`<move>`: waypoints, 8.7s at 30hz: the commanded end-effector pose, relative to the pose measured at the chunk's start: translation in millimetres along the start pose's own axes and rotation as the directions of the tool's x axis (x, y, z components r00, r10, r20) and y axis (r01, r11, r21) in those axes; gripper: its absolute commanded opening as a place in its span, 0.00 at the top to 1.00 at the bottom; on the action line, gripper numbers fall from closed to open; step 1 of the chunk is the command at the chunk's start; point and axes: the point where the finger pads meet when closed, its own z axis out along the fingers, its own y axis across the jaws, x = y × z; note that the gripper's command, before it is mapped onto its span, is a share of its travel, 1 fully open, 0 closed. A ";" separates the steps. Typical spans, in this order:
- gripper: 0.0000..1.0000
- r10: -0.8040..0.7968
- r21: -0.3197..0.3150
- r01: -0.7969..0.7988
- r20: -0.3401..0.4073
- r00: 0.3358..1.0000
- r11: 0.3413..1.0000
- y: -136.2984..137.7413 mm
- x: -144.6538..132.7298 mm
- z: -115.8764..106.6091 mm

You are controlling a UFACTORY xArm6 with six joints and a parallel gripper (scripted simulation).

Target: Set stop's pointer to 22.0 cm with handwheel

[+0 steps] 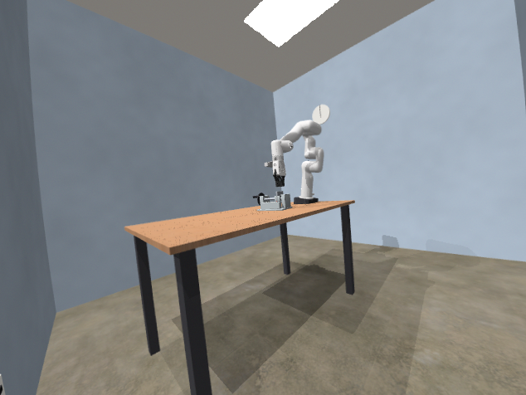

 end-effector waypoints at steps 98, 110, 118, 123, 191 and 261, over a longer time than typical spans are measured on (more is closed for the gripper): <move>0.43 0.000 0.003 0.000 0.000 1.000 1.000 -1.2 82.6 -1.2; 0.43 0.000 0.003 0.000 0.000 1.000 1.000 -1.5 205.3 -1.2; 0.43 0.000 0.003 0.000 0.000 1.000 1.000 -1.5 221.1 -1.3; 0.43 0.000 0.003 0.000 0.000 1.000 1.000 -1.5 221.1 -1.3; 0.43 0.000 0.003 0.000 0.000 1.000 1.000 -1.8 221.2 72.1; 0.94 0.000 0.003 0.000 0.000 1.000 1.000 -1.3 221.2 71.6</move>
